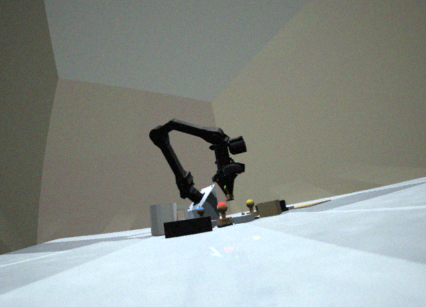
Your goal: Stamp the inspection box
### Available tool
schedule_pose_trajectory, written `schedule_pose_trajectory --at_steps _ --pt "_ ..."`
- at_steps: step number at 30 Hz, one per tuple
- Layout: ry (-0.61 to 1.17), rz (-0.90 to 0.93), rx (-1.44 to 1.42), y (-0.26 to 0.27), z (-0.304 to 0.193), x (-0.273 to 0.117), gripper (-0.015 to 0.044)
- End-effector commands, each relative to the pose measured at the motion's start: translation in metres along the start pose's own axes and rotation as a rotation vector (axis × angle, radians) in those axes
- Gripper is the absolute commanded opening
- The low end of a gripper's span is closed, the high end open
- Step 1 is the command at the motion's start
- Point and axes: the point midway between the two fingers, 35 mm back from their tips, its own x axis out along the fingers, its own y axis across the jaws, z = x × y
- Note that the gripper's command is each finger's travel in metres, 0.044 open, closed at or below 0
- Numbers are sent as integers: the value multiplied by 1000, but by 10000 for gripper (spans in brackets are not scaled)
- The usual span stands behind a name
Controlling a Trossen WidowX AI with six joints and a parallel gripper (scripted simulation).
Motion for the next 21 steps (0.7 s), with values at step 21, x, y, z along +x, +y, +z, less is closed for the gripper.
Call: schedule_pose_trajectory --at_steps 21 --pt "-3 3 6 24 -21 24 0"
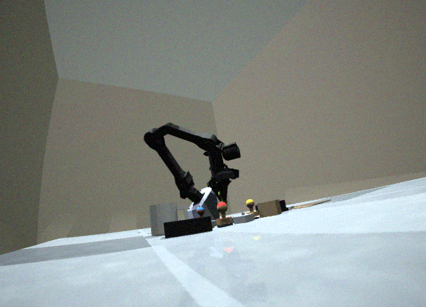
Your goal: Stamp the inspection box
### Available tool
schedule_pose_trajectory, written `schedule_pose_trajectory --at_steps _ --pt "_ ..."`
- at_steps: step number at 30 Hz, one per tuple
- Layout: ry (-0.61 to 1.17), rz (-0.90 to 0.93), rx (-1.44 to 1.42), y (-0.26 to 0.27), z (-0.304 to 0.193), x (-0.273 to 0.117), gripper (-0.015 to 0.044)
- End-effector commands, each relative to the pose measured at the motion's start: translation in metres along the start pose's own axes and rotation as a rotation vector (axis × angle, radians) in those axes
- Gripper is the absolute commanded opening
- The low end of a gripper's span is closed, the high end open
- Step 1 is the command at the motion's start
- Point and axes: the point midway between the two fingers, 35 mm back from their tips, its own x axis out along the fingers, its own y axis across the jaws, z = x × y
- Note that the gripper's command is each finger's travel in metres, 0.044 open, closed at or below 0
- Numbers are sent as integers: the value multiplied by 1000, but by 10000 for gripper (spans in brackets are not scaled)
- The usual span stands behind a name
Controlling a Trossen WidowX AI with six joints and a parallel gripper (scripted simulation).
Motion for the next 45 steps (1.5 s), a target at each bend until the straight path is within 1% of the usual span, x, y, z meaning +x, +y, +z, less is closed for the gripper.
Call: schedule_pose_trajectory --at_steps 1,34,44,45 --pt "5 0 -10 1 -1 8 0" --pt "12 -1 -9 2 -4 56 0" --pt "6 -1 1 1 -3 53 263" --pt "6 -1 1 1 -3 53 266"
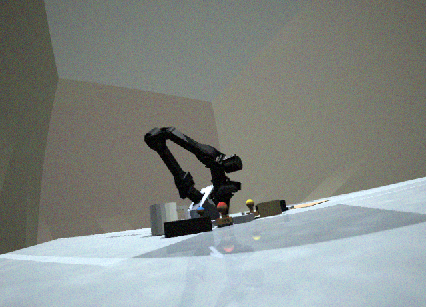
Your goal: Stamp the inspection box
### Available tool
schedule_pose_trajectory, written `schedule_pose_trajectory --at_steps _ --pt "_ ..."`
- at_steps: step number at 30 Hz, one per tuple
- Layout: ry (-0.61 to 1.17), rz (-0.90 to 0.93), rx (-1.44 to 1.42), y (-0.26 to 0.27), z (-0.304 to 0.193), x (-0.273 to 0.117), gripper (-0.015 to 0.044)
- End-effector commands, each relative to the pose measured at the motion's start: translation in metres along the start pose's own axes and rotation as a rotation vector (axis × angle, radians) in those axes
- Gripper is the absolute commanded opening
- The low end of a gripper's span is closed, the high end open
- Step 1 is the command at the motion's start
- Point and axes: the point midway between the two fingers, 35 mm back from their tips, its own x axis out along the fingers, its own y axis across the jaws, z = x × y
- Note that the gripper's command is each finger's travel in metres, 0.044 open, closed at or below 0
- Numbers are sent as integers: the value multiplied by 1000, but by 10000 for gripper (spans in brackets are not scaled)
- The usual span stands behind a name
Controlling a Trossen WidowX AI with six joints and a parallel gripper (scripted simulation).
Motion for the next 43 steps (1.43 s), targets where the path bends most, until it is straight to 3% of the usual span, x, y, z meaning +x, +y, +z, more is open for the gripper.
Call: schedule_pose_trajectory --at_steps 1,3,8,11,43 --pt "0 0 2 0 0 0 266" --pt "-5 0 0 -2 2 -10 266" --pt "-9 3 -9 -3 5 -92 266" --pt "-1 2 -9 1 1 -117 266" --pt "3 0 -17 1 0 -117 266"
